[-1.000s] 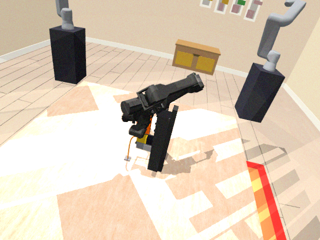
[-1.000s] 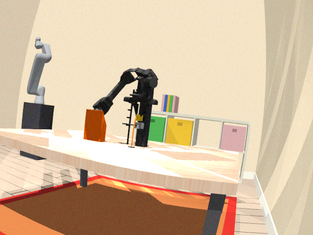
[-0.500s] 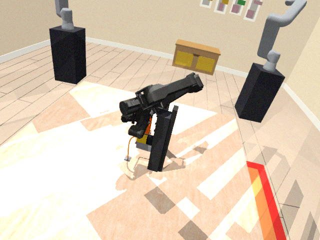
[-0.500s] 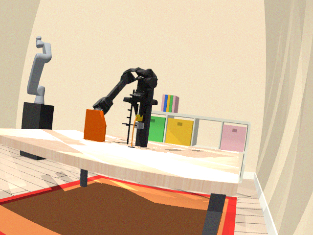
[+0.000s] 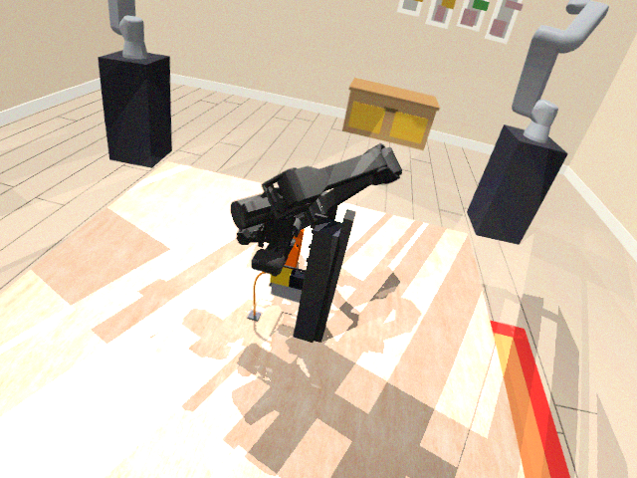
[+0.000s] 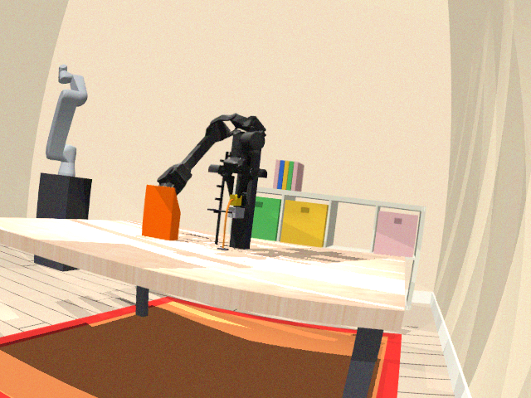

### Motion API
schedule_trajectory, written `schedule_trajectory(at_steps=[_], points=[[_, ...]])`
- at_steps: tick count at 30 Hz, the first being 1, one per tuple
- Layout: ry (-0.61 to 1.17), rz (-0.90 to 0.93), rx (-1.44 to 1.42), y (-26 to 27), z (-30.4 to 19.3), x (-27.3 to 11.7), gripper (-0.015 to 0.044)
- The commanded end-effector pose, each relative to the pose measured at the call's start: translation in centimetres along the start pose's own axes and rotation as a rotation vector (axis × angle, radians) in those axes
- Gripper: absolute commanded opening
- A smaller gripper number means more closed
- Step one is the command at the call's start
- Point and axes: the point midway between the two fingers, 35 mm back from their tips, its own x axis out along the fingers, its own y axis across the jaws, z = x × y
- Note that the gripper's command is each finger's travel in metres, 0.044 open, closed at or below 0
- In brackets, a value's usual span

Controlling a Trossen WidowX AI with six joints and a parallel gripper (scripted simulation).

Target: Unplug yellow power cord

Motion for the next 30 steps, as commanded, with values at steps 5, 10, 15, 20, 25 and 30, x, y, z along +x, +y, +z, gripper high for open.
schedule_trajectory(at_steps=[5,10,15,20,25,30], points=[[-0.063,0.010,0.015,0.0,3.8,-1.1,0.0000],[-0.057,0.010,0.017,-0.2,3.0,-0.6,0.0131],[-0.057,0.010,0.017,-0.2,3.0,-0.6,0.0263],[-0.059,0.010,0.017,-0.1,4.3,-1.0,0.0394],[-0.062,0.011,0.017,-0.3,8.7,-2.2,0.0440],[-0.062,0.011,0.017,-0.3,9.0,-2.2,0.0440]])
